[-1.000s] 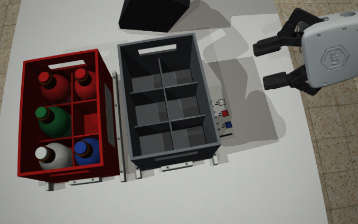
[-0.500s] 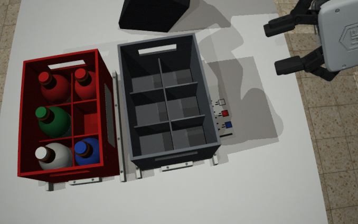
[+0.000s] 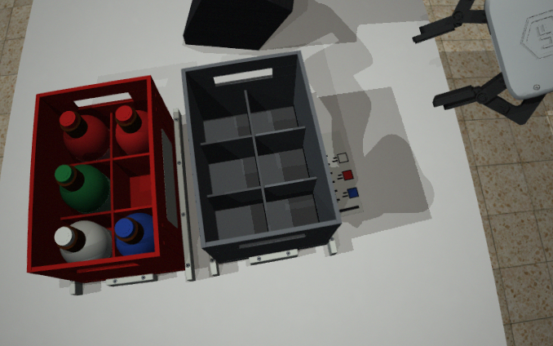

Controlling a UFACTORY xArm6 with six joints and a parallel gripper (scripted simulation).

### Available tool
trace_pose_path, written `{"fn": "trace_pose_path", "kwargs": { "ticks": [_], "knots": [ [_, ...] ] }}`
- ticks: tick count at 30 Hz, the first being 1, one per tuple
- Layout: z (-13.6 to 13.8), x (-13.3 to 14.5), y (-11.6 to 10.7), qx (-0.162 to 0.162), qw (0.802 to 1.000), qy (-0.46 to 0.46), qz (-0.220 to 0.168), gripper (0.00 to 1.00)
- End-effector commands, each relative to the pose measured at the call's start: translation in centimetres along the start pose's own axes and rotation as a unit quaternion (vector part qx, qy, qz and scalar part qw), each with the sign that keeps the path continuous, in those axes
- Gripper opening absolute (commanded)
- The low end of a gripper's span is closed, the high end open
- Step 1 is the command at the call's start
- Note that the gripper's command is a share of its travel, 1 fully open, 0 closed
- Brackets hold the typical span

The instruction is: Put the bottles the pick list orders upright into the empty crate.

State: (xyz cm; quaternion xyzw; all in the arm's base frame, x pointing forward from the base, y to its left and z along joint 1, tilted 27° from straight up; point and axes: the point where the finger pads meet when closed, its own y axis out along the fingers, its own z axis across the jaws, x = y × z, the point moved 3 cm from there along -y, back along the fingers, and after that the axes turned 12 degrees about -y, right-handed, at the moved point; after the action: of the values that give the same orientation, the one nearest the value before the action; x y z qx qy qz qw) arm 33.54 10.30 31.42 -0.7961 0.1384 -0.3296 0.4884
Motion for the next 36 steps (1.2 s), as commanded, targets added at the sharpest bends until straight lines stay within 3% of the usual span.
{"fn": "trace_pose_path", "kwargs": {
  "ticks": [1,10,22,24,36],
  "knots": [
    [-0.1,-0.4,-0.4,0.014,0.997,0.068,0.017,0.65],
    [-0.1,-1.8,-1.2,0.028,0.982,0.177,0.053,0.65],
    [-0.2,-3.1,-2.2,0.039,0.926,0.356,0.119,0.65],
    [-0.2,-3.1,-2.2,0.039,0.926,0.356,0.119,0.65],
    [-0.2,-4.7,-3.8,0.028,0.834,0.519,0.188,0.65]
  ]
}}
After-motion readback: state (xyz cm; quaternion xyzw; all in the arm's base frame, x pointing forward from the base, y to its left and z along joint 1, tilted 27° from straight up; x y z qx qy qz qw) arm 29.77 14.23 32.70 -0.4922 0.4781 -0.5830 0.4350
